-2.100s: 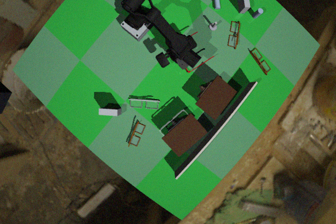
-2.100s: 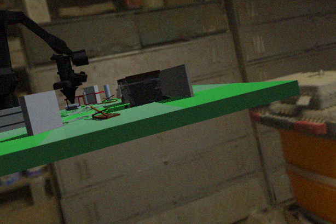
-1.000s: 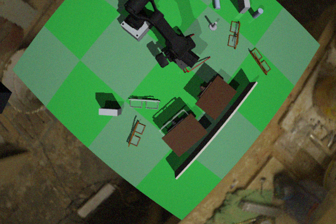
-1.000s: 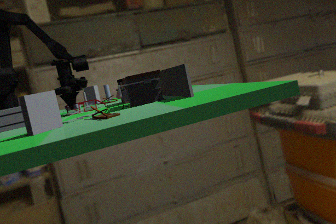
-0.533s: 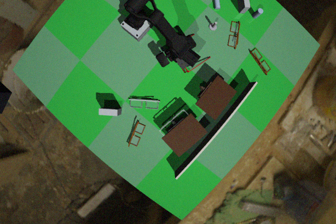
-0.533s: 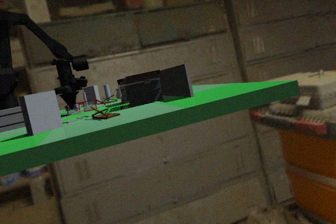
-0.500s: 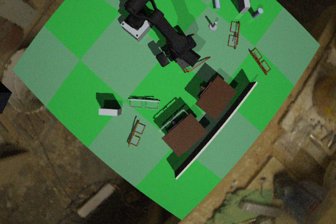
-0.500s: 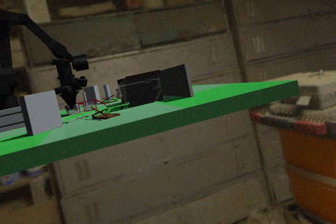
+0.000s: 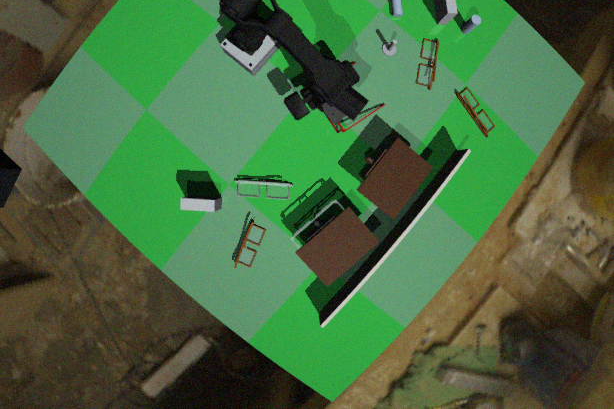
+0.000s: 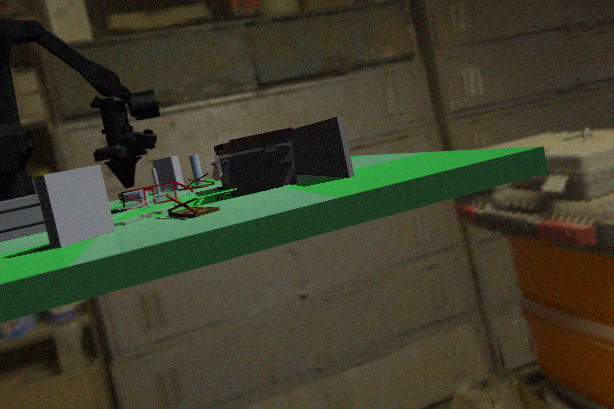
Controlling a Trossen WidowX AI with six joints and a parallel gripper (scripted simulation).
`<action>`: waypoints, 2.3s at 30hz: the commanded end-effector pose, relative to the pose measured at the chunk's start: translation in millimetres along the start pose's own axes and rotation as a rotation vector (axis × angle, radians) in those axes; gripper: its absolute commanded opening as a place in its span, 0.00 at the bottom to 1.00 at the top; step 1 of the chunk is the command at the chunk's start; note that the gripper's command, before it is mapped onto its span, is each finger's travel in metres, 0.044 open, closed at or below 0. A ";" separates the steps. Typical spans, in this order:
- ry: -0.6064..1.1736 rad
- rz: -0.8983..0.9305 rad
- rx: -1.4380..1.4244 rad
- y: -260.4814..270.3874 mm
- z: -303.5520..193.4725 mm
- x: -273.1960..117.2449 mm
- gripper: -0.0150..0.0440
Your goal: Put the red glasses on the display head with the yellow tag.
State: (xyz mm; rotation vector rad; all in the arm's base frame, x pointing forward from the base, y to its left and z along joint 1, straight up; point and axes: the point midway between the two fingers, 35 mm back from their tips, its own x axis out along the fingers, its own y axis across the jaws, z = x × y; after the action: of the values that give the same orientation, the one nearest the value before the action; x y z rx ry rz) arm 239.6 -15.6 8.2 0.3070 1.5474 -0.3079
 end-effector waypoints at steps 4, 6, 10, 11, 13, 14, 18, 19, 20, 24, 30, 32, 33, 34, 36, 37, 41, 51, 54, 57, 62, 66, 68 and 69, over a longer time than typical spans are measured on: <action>-0.018 0.003 -0.002 -5.5 3.0 -27.5 0.44; -0.023 0.008 0.003 -2.8 4.6 -20.4 0.53; -0.023 0.008 0.003 -2.8 4.6 -20.4 0.59; -0.023 0.008 0.003 -2.8 4.6 -20.4 0.59; -0.023 0.008 0.003 -2.8 4.6 -20.4 0.59; -0.023 0.008 0.003 -2.8 4.6 -20.4 0.59; -0.018 0.004 -0.008 0.4 5.1 -26.3 0.55; -0.018 0.004 -0.008 0.4 5.1 -26.3 0.50; -0.018 0.004 -0.008 0.4 5.1 -26.3 0.49; -0.018 0.004 -0.008 0.4 5.1 -26.3 0.49; -0.018 0.004 -0.008 0.5 5.3 -24.7 0.49; -0.018 0.004 -0.008 0.6 5.6 -22.2 0.49; -0.018 0.004 -0.008 0.6 5.8 -20.7 0.49; -0.018 0.004 -0.008 0.7 6.0 -19.1 0.49; -0.018 0.004 -0.008 0.8 6.3 -15.8 0.49; -0.018 0.004 -0.008 0.8 6.5 -14.2 0.49; -0.018 0.004 -0.008 1.0 7.0 -7.5 0.49; -0.018 0.003 -0.008 1.1 7.4 9.2 0.49; -0.018 0.003 -0.008 1.0 7.3 14.1 0.49; -0.018 0.003 -0.008 1.0 7.1 19.0 0.49; -0.017 0.003 -0.008 0.7 6.5 27.0 0.49; -0.017 0.003 -0.008 0.5 5.9 33.1 0.49; -0.017 0.003 -0.008 0.5 5.7 34.1 0.49; -0.017 0.003 -0.008 0.5 5.7 34.1 0.49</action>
State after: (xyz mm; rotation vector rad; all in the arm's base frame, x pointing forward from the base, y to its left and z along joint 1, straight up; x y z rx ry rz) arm 246.2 -17.0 -22.5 0.2995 1.5308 -0.2967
